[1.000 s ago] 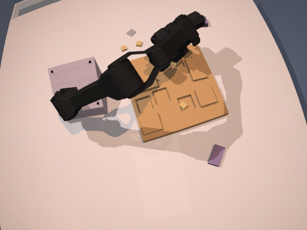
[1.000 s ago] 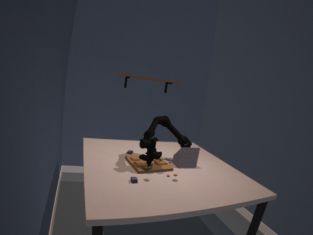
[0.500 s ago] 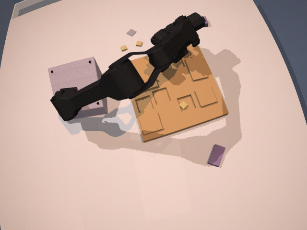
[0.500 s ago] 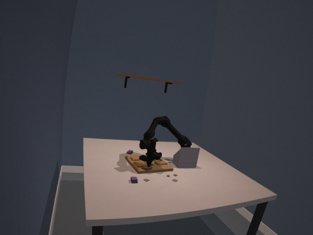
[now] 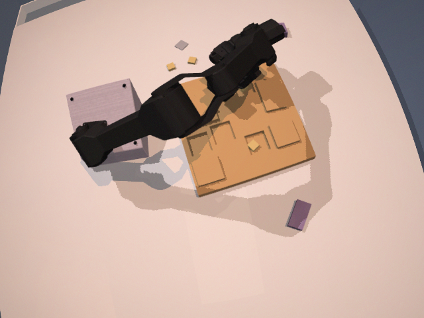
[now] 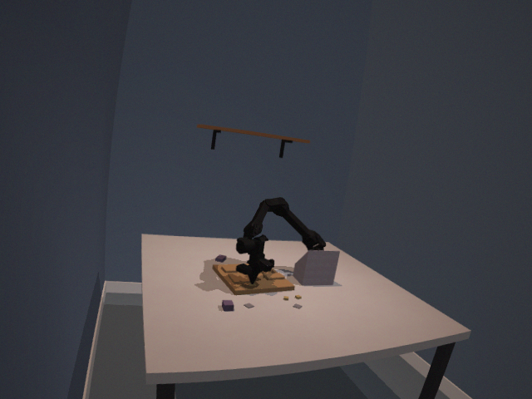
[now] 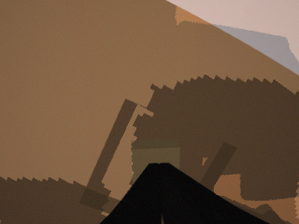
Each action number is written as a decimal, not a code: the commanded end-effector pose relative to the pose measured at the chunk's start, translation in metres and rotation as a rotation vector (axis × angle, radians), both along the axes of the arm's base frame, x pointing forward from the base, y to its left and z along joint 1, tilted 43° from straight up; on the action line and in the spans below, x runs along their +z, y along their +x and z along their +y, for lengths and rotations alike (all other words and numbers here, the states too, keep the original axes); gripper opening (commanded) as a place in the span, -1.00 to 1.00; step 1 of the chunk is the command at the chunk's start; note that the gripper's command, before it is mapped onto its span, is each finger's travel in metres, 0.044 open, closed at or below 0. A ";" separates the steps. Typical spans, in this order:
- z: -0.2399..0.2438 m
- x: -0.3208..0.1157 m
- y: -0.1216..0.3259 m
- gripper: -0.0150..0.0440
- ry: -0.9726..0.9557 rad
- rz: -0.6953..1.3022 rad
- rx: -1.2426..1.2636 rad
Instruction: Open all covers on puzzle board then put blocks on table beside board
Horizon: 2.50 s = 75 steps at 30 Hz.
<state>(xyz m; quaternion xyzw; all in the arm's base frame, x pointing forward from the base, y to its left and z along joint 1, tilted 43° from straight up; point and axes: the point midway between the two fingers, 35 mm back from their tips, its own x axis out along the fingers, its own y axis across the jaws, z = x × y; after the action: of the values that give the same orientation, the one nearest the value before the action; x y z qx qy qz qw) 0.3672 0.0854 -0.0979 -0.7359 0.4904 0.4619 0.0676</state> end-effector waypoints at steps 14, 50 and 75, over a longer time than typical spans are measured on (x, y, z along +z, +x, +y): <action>-0.002 0.000 0.001 -0.49 -0.004 0.004 0.008; 0.008 0.009 -0.003 -0.49 -0.003 0.005 0.007; 0.041 0.045 -0.007 0.00 0.011 -0.081 -0.090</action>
<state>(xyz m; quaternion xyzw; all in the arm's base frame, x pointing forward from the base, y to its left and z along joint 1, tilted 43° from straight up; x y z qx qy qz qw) 0.3597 0.1260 -0.0532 -0.7343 0.5061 0.4433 0.0904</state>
